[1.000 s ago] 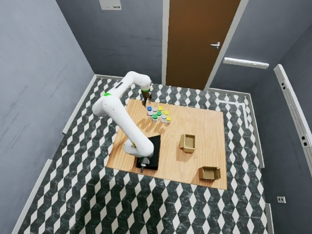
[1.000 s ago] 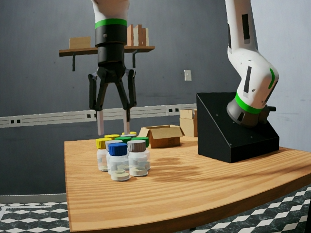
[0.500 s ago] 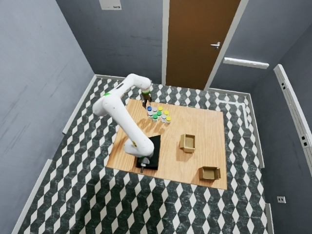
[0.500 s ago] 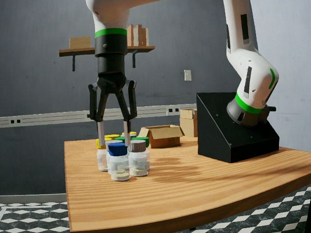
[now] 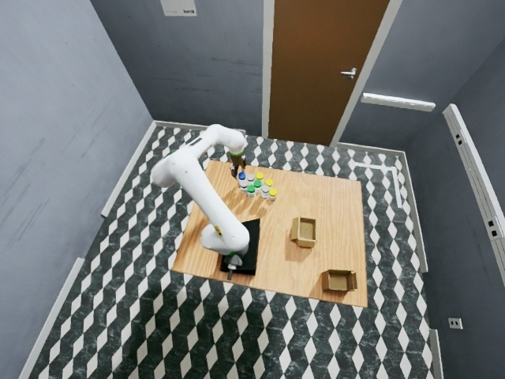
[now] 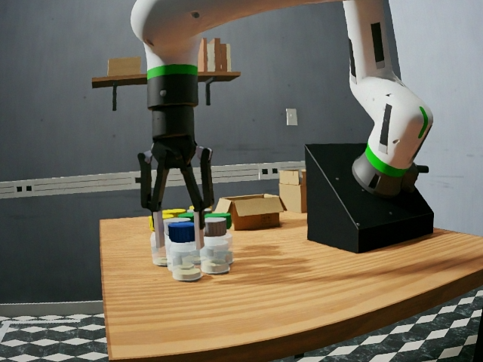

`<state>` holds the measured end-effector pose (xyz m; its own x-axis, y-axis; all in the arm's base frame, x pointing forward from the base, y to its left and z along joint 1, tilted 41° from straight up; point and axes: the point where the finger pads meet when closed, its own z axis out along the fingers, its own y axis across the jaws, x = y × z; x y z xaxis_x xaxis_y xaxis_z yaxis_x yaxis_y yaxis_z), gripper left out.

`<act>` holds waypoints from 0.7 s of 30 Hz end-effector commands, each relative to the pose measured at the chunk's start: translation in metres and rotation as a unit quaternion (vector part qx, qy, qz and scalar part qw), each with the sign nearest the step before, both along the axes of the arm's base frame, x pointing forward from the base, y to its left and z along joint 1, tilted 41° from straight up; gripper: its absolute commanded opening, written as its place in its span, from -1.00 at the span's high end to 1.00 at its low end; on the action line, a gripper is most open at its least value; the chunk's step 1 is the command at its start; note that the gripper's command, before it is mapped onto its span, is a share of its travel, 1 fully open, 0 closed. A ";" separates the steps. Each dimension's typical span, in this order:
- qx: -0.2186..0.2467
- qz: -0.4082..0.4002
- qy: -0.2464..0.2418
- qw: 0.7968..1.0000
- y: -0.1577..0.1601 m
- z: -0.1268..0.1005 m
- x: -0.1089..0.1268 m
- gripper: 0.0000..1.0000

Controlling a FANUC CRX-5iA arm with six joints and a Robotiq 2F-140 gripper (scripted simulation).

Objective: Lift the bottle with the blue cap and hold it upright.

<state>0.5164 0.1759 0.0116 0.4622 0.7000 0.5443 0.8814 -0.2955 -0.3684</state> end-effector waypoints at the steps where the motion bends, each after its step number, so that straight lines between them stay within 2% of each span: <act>1: 0.000 0.000 -0.001 1.000 0.013 -0.015 -0.001 -0.02; 3: 0.000 -0.001 -0.001 1.000 0.020 -0.023 -0.002 -0.02; 11: 0.000 0.000 -0.001 1.000 0.020 -0.023 -0.002 -0.02; 21: 0.000 -0.001 -0.001 1.000 0.033 -0.039 -0.004 -0.02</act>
<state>0.5122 0.2070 -0.0243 0.4621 0.6998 0.5447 0.8815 -0.2956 -0.3681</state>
